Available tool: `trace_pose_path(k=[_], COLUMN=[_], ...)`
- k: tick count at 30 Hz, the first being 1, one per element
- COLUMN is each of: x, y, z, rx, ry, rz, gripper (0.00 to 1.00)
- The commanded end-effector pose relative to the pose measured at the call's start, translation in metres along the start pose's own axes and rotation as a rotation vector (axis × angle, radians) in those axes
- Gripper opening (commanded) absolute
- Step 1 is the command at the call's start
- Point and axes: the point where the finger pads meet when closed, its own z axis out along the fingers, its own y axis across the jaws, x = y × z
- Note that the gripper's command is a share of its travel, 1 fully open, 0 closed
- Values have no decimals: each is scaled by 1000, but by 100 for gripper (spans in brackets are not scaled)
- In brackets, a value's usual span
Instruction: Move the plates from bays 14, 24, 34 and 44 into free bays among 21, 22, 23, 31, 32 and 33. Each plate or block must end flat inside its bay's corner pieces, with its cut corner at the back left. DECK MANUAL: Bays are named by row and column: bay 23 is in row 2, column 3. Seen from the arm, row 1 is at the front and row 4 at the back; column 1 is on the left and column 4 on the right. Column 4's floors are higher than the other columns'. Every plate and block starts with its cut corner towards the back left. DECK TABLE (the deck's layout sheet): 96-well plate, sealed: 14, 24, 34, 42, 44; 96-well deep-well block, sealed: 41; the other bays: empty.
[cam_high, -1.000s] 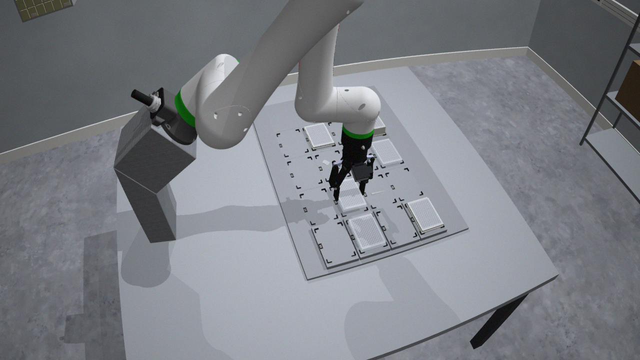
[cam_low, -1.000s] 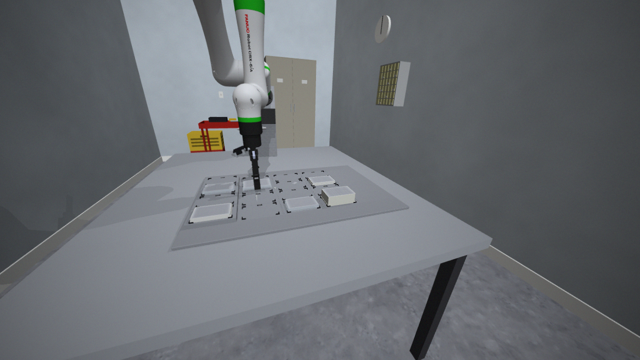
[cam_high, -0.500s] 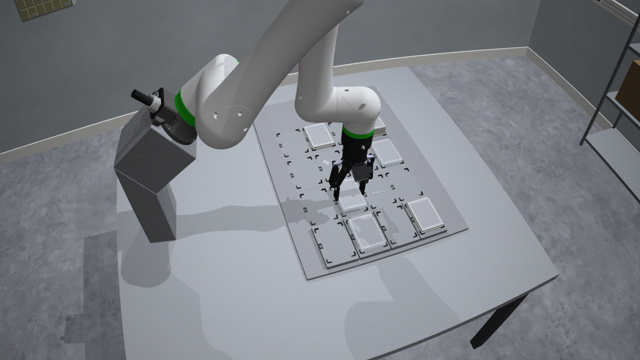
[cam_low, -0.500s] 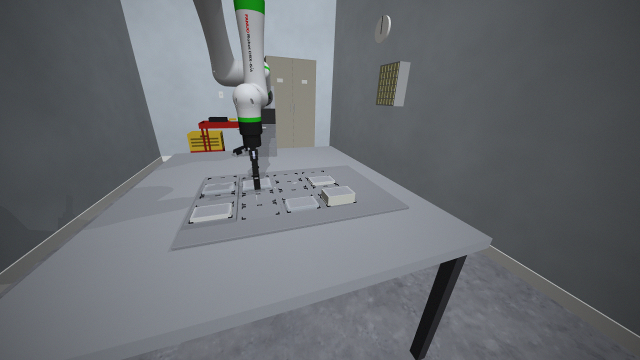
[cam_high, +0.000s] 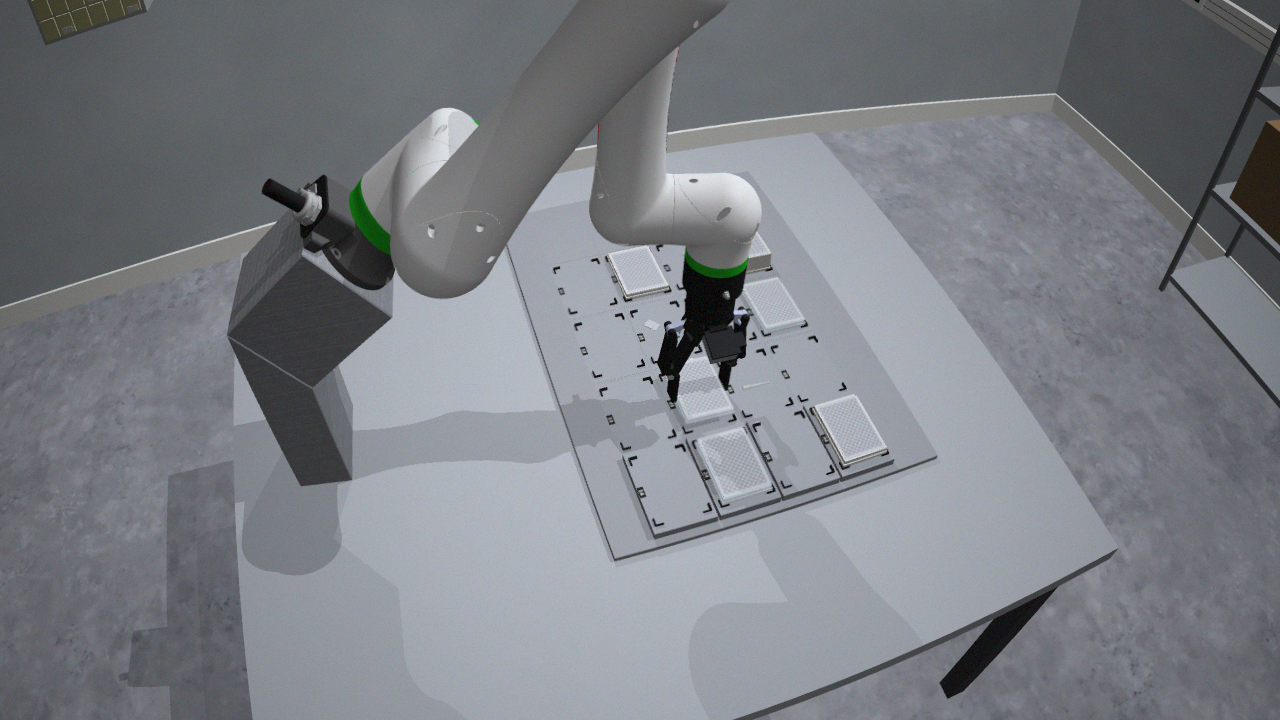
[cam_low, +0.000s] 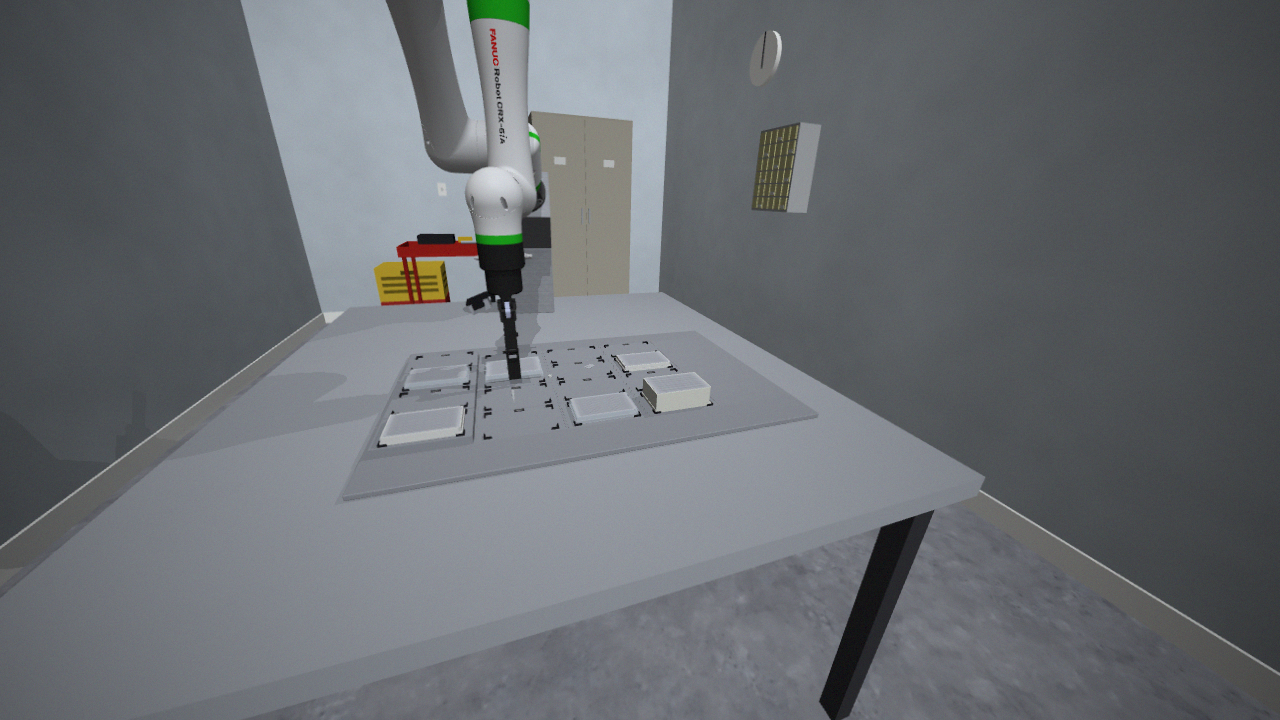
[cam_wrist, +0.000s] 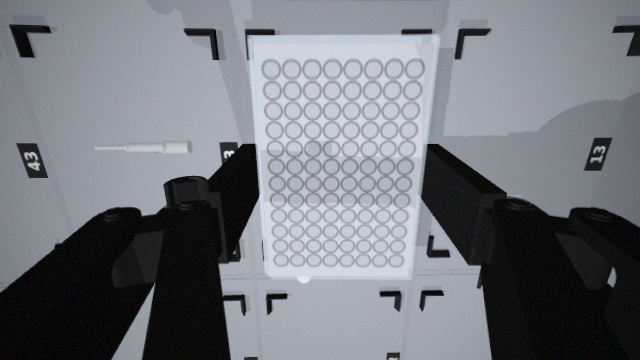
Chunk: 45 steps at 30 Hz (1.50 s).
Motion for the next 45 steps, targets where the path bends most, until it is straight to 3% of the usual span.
trace_pose_path(k=[1, 45], x=[0, 0], y=[0, -1], z=[1, 10], rx=[44, 44], ry=[15, 15], rz=[0, 0], gripper=[10, 10])
